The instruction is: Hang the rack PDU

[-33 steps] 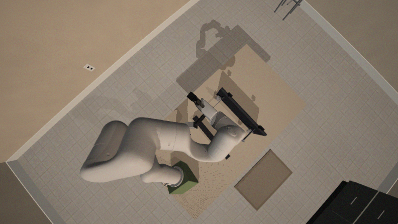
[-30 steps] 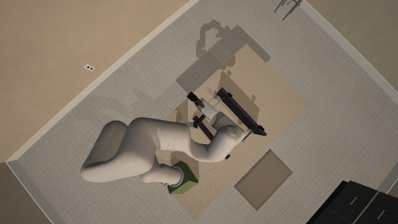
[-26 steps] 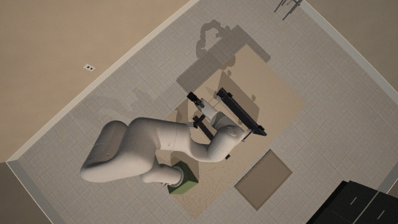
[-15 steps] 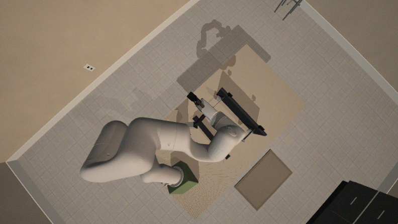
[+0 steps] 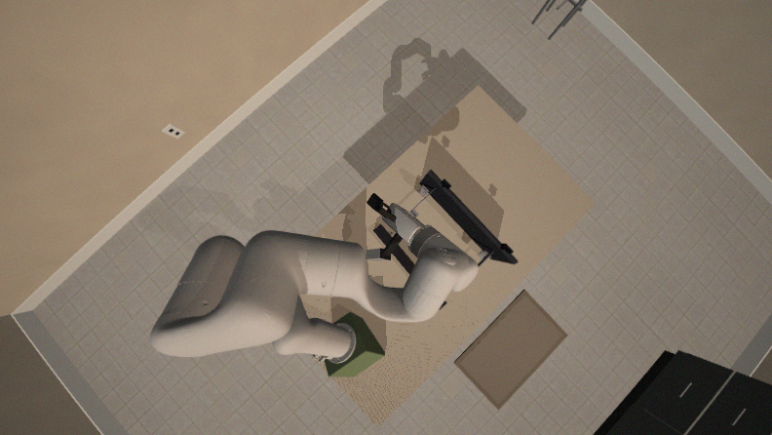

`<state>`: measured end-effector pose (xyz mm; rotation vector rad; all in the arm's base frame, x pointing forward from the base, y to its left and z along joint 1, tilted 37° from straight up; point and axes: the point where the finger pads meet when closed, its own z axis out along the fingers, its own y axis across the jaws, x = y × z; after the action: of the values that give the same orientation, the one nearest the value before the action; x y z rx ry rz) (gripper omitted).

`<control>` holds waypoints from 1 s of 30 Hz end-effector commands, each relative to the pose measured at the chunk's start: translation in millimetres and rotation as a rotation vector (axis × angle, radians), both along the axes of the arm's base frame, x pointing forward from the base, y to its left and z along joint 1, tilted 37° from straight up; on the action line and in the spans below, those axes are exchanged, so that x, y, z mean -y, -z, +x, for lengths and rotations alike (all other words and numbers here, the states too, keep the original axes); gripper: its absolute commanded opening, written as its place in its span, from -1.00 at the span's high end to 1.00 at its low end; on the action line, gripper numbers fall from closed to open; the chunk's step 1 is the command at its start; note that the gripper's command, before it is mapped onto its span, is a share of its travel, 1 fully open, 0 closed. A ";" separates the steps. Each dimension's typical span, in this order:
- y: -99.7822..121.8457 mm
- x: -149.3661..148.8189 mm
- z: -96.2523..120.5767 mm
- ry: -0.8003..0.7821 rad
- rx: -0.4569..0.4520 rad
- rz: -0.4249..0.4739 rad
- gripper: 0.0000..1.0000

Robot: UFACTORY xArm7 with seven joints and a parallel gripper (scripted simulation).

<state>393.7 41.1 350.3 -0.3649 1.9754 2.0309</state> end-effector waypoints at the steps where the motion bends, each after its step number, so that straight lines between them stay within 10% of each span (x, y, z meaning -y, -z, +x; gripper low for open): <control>1: 28.2 7.3 -3.0 0.035 0.128 -0.120 -1.00; 30: 162.2 106.2 -39.4 -0.256 0.883 -0.767 -1.00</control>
<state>360.7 -41.0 208.6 -1.2320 2.0597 1.0252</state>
